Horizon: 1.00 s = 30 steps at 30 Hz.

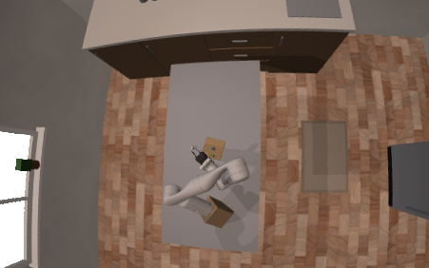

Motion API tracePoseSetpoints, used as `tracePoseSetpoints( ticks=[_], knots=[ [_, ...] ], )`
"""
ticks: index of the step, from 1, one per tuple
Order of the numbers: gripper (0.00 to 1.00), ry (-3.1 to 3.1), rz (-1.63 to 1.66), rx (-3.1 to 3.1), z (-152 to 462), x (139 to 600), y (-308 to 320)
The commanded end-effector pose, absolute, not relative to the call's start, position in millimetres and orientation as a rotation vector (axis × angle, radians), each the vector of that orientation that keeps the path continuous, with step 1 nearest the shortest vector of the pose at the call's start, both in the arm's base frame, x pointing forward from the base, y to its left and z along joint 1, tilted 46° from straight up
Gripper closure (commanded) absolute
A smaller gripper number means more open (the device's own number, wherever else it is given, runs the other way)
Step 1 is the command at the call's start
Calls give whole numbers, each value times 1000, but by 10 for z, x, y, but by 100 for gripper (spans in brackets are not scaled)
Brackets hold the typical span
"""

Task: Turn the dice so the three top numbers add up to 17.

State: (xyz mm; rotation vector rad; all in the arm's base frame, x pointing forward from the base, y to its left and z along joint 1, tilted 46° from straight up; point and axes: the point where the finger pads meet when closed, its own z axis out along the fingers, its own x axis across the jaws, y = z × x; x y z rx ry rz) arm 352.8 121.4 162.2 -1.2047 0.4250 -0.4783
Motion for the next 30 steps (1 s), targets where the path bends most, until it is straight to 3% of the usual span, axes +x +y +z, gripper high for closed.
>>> tracePoseSetpoints(
  ticks=[1,30],
  knots=[
    [36,429,-489,-1207,1605,3517,1134],
    [36,429,-489,-1207,2002,3264,733]
  ],
)
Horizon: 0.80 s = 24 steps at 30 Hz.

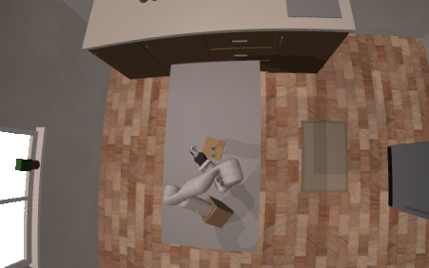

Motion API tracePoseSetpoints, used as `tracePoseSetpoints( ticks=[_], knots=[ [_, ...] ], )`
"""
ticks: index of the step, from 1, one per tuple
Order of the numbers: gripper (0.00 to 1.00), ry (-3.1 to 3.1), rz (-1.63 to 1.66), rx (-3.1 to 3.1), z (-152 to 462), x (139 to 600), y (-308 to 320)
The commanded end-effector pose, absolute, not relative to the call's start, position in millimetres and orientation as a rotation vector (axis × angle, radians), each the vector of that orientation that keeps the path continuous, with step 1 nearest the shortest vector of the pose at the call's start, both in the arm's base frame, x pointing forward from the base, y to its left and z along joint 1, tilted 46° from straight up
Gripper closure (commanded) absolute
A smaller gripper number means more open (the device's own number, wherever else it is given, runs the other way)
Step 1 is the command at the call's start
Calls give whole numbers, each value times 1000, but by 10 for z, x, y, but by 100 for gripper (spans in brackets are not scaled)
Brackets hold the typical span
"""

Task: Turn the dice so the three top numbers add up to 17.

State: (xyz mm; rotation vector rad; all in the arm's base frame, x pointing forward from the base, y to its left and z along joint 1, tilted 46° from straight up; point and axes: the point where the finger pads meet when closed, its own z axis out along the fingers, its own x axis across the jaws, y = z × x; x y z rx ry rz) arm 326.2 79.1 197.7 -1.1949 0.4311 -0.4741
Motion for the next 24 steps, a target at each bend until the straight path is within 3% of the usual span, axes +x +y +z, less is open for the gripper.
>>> tracePoseSetpoints(
  ticks=[1,24],
  knots=[
    [36,429,-489,-1207,2006,3262,729],
    [36,408,-420,-1292,2051,3264,737]
  ],
)
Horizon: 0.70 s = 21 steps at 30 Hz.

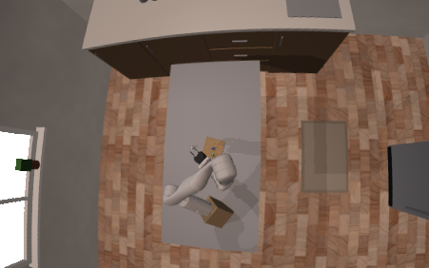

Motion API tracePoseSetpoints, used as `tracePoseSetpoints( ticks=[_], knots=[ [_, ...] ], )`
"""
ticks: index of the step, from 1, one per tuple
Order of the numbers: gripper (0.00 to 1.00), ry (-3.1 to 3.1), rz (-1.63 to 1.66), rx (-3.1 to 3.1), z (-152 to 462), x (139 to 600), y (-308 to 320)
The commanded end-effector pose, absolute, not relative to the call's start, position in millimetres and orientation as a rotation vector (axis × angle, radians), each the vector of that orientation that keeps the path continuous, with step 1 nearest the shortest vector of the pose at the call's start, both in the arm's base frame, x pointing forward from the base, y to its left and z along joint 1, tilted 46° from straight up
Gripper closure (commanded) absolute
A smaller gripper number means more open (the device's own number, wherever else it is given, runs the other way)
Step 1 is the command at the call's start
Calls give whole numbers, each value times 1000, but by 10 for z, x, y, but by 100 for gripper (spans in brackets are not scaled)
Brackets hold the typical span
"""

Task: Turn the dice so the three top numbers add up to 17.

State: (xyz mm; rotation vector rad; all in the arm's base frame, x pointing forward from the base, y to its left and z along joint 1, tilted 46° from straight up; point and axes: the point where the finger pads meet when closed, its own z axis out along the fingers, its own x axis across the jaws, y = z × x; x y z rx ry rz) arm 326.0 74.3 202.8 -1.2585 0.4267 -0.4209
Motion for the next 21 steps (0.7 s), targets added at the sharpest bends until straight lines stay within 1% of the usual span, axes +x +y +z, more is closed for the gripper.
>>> tracePoseSetpoints(
  ticks=[1,21],
  knots=[
    [36,406,-409,-1306,2058,3265,739],
    [36,428,-174,-1727,2245,3294,800]
  ],
)
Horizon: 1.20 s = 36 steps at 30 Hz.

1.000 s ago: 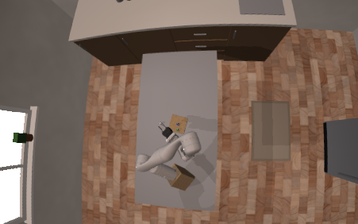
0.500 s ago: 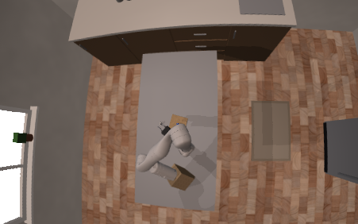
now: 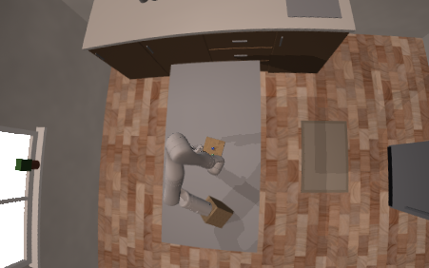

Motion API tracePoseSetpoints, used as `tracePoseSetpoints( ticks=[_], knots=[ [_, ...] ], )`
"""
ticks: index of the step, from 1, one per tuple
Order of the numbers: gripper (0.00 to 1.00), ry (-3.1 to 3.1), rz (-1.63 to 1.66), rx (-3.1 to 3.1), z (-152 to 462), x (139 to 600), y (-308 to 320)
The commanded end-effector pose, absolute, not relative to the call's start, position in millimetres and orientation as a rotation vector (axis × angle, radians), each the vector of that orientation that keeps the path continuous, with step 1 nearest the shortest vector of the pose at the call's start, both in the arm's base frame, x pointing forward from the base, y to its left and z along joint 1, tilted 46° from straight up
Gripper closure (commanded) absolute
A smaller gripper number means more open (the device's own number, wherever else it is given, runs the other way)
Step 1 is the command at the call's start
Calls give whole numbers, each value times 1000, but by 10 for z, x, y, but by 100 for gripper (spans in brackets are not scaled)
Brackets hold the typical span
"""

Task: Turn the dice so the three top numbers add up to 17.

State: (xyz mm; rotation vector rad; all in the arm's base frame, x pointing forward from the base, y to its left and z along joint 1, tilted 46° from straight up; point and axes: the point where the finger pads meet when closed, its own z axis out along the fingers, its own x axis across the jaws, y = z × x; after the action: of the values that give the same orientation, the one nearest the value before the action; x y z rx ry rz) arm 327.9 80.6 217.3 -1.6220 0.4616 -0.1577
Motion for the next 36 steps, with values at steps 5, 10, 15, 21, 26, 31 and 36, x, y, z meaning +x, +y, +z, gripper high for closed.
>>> tracePoseSetpoints(
  ticks=[5,10,15,21,26,31,36],
  knots=[
    [36,475,-139,-1868,2317,3311,814],
    [36,511,-132,-1947,2364,3323,820],
    [36,576,-142,-2060,2448,3343,827],
    [36,650,-176,-2158,2545,3363,833],
    [36,680,-195,-2191,2587,3371,835],
    [36,715,-221,-2225,2638,3379,838],
    [36,732,-235,-2241,2663,3382,840]
  ],
)
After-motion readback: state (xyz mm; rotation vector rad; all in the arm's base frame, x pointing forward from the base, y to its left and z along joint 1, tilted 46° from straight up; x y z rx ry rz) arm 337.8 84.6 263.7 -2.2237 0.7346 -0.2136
